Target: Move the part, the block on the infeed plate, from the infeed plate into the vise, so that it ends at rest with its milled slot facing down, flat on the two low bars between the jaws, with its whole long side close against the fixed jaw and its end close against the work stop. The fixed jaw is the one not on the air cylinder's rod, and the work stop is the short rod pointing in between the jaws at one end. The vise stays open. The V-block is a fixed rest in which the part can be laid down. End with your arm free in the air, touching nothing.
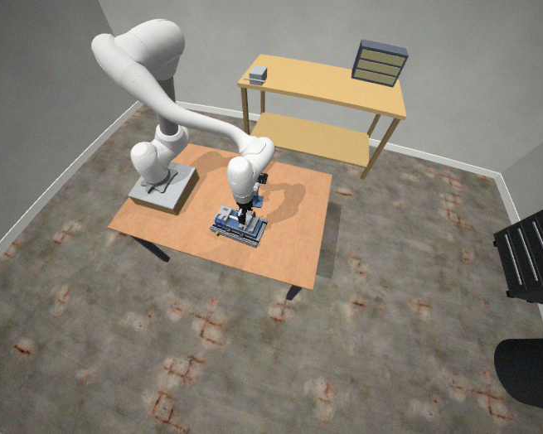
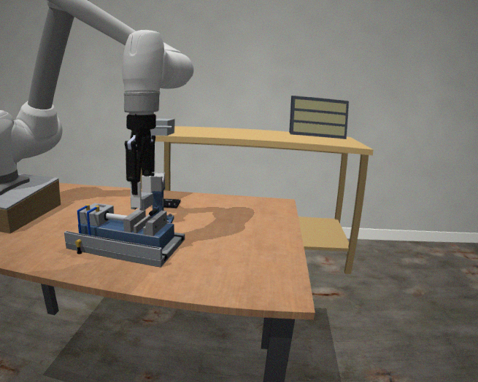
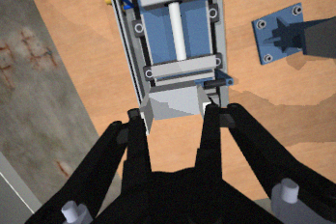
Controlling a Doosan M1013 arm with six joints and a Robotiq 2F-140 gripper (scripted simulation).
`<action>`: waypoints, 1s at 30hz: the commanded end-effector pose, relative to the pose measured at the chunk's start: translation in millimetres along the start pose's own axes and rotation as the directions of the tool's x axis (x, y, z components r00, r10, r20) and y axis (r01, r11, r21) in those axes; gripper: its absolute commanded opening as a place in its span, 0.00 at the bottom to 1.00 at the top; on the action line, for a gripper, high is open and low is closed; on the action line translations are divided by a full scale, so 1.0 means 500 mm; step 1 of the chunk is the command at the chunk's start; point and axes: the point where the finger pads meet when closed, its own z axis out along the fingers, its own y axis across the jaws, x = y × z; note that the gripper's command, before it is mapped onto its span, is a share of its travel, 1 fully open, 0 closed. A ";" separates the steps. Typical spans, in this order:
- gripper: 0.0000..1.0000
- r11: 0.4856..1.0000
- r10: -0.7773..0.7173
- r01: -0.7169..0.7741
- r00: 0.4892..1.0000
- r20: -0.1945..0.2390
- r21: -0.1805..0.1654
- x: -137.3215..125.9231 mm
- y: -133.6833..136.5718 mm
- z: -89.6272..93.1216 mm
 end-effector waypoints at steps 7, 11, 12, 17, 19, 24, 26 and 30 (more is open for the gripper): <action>0.00 1.000 0.003 -0.003 1.000 -0.001 0.001 0.004 -0.003 0.008; 0.00 1.000 0.002 -0.002 1.000 -0.001 0.001 0.004 -0.003 0.011; 0.00 1.000 0.002 -0.002 1.000 -0.001 0.001 0.004 -0.003 0.011; 0.00 1.000 0.000 0.000 1.000 -0.001 0.001 0.004 -0.003 0.017; 0.00 1.000 0.000 0.000 1.000 -0.001 0.001 0.004 -0.003 0.019; 0.00 1.000 0.000 0.000 1.000 -0.001 0.001 0.004 -0.003 0.023; 0.00 1.000 0.000 0.000 1.000 -0.001 0.001 0.004 -0.003 0.026; 0.00 1.000 0.000 0.000 1.000 -0.001 0.001 0.004 -0.003 0.032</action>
